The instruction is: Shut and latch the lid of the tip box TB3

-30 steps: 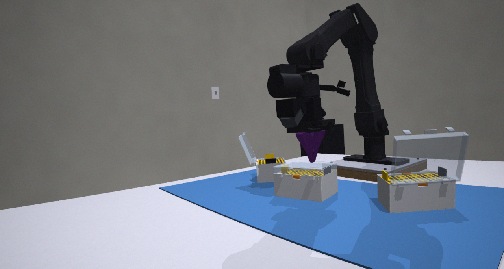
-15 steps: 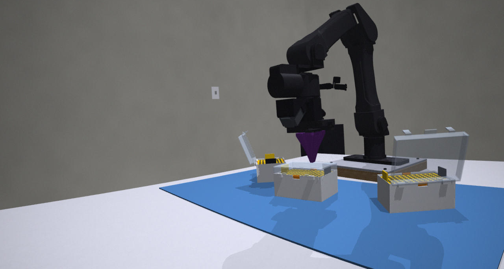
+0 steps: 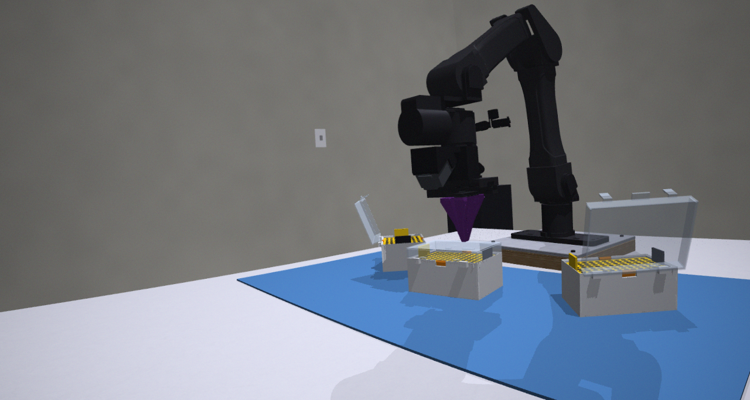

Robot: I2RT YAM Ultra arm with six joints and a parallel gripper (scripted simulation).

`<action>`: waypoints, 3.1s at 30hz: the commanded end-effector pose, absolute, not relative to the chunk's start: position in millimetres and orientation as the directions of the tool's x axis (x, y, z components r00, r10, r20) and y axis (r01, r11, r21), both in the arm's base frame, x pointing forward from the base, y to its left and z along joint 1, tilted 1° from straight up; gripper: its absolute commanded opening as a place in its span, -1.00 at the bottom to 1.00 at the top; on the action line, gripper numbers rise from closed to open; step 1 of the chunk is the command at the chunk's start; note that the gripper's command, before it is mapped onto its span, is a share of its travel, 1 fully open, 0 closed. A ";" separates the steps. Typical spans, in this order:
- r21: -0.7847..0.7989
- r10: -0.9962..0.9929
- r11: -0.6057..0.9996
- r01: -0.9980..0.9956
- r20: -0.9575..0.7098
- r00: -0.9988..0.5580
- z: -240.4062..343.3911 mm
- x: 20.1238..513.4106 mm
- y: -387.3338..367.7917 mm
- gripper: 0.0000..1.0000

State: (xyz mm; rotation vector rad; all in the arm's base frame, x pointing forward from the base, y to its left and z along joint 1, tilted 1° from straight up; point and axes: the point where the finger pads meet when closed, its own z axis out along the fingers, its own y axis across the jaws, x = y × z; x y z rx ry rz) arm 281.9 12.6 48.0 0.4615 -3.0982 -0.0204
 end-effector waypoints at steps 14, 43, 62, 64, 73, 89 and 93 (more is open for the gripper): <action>0.010 -0.292 0.956 -0.292 -0.014 -0.956 38.8 287.3 13.3 -1.00; 0.010 -0.292 0.956 -0.292 -0.014 -0.956 38.8 287.3 13.3 -1.00; 0.010 -0.292 0.956 -0.292 -0.014 -0.956 38.8 287.3 13.3 -1.00; 0.010 -0.292 0.956 -0.292 -0.014 -0.956 40.5 287.3 13.2 -1.00; 0.010 -0.292 0.956 -0.292 -0.014 -0.956 52.1 287.2 13.1 -1.00; 0.010 -0.292 0.956 -0.292 -0.014 -0.956 75.4 287.0 12.8 -1.00; 0.010 -0.292 0.956 -0.292 -0.014 -0.956 82.1 286.9 12.7 -1.00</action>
